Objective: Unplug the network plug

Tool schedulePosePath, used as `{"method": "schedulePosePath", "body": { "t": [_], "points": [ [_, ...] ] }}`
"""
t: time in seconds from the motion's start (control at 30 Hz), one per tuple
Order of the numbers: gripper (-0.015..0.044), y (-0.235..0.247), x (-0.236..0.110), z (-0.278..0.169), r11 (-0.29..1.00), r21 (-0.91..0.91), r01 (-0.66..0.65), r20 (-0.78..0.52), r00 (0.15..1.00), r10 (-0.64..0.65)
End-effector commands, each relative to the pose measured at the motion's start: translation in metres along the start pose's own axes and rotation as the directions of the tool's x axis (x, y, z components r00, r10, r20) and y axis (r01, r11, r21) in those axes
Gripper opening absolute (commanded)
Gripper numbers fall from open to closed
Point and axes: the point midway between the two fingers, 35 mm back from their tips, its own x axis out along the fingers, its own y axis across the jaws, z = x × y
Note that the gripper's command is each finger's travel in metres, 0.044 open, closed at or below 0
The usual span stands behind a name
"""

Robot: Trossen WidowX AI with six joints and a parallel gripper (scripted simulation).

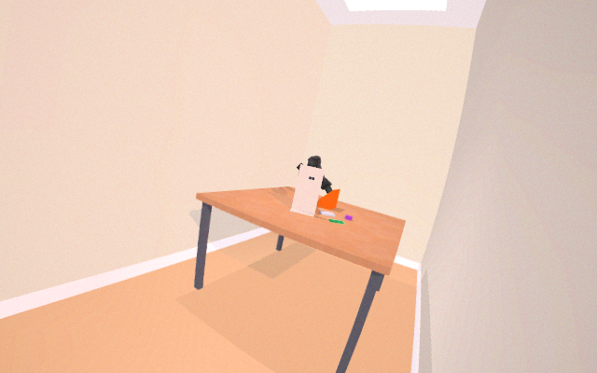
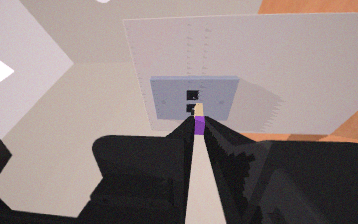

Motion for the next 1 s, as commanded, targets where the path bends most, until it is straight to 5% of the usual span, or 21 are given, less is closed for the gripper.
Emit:
{"method": "schedulePosePath", "body": {
  "t": [0.0,0.97],
  "points": [
    [0.0,-0.001,-0.002,-0.001,1.0,-0.004,-0.001,-0.003,1.0,0.001],
    [0.0,0.014,-0.013,-0.004,1.0,-0.001,0.002,-0.003,1.0,-0.002]
  ]
}}
